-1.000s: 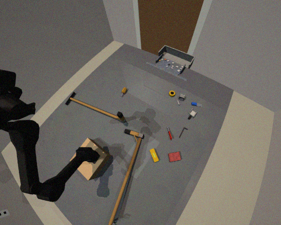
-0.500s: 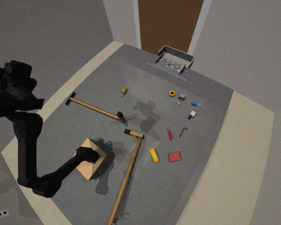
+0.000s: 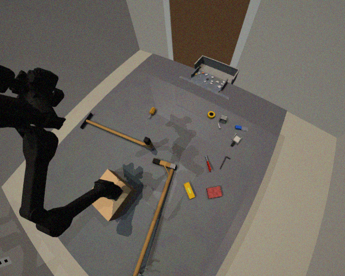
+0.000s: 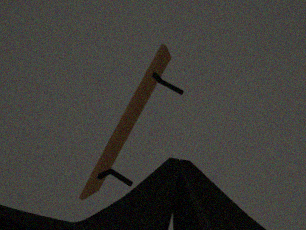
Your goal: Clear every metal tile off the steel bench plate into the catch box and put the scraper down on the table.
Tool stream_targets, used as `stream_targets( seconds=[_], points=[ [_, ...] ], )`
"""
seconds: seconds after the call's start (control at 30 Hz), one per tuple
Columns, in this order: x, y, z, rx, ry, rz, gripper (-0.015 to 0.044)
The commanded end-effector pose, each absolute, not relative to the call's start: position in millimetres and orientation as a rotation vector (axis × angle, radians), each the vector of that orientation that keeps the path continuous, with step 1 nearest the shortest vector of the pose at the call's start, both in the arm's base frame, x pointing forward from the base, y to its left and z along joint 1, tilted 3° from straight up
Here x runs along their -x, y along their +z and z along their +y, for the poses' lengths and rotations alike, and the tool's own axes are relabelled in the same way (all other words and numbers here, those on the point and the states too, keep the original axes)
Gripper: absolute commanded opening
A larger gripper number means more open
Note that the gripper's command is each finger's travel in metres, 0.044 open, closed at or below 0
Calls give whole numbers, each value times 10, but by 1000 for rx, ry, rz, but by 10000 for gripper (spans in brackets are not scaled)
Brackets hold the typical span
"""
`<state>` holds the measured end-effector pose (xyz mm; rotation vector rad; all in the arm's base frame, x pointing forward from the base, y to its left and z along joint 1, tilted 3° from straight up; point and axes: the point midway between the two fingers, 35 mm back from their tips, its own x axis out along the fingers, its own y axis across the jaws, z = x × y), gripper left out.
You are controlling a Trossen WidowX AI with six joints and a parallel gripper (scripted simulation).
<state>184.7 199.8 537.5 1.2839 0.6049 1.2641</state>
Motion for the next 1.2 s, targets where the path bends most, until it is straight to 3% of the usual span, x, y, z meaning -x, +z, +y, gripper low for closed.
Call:
stream_targets(
  seconds=[0.0,1.17],
  points=[
    [-1995,5306,1993,-1274,1213,589,0],
    [-3214,4473,1572,-1082,713,510,0]
  ],
)
